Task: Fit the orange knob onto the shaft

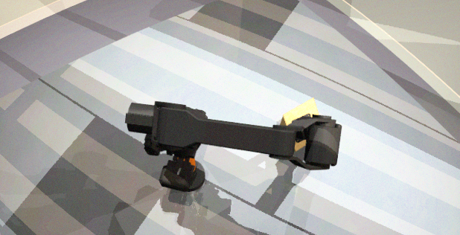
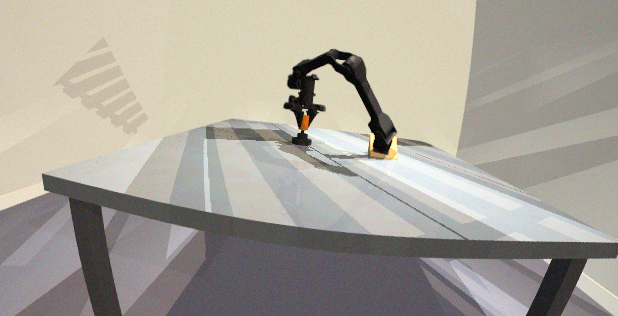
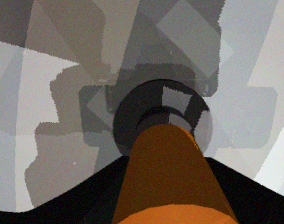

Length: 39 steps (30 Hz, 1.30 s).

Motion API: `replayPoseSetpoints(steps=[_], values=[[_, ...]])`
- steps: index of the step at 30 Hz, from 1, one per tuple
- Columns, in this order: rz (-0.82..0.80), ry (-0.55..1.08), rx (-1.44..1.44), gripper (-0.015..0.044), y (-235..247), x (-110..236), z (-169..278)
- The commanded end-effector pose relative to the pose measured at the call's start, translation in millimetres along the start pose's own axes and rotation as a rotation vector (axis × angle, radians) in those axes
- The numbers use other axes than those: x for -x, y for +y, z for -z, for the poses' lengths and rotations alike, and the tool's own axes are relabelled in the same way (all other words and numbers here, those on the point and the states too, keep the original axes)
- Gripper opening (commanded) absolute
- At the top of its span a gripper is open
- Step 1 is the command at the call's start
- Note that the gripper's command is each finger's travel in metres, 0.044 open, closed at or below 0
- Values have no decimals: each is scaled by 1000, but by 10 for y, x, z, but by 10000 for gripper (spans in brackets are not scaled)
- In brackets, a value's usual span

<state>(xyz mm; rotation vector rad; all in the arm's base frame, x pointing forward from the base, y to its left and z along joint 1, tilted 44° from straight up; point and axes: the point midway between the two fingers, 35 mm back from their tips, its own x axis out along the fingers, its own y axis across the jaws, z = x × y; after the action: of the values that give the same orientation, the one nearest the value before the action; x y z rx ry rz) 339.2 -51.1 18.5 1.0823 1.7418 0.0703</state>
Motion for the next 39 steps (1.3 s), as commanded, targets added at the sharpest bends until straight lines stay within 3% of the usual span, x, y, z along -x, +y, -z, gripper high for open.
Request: replayPoseSetpoints(steps=[1, 10, 32, 39], values=[[-2, -2, -2, 0, 10, 37, 0], [-3, -2, -212, 0, 2, 33, -12], [-3, -2, -221, 0, 14, 43, -3], [-3, -2, -421, 0, 6, 33, -15]])
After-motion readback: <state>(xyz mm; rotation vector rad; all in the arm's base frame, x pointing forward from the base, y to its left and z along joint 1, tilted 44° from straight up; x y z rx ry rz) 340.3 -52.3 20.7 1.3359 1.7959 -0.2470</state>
